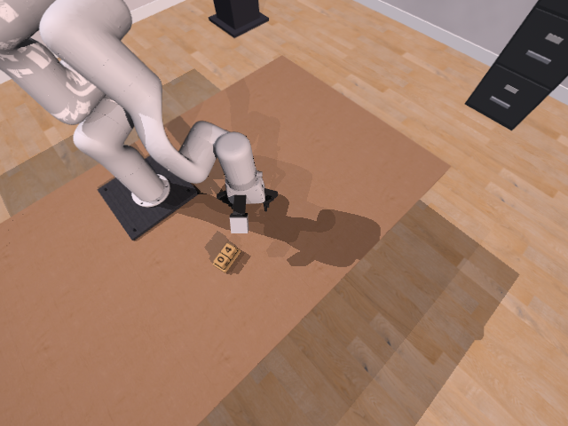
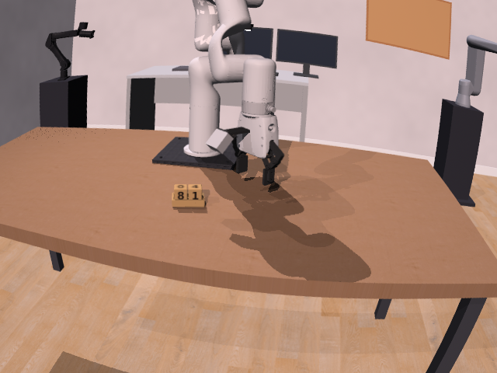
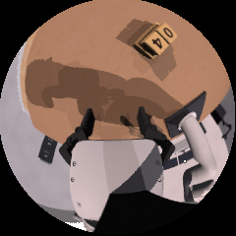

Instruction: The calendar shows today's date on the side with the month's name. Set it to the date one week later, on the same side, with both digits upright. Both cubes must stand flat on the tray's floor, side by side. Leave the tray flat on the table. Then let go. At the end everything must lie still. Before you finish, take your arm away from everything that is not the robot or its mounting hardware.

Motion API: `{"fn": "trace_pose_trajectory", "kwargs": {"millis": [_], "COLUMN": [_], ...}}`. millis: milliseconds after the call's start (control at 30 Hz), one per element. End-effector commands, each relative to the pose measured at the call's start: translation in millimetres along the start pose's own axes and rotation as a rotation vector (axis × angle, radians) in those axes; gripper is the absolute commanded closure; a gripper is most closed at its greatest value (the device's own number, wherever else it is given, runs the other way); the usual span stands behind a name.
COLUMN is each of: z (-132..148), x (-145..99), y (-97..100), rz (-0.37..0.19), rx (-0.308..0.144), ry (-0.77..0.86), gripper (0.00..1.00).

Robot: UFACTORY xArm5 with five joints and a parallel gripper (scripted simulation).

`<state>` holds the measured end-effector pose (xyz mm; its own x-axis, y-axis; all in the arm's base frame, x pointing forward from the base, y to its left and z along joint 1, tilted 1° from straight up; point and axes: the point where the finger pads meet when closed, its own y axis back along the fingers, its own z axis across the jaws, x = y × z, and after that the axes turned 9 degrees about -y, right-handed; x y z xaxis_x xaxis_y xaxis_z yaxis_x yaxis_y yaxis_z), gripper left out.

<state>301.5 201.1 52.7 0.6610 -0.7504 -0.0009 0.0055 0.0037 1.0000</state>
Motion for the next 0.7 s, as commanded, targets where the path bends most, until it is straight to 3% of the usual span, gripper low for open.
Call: {"fn": "trace_pose_trajectory", "kwargs": {"millis": [0,667], "z": [-5,-33], "x": [5,43], "y": [1.0,1.6], "rz": [0.0,0.0], "rx": [0.004,0.005], "ry": [-0.049,-0.163], "gripper": [0.0,0.0]}}
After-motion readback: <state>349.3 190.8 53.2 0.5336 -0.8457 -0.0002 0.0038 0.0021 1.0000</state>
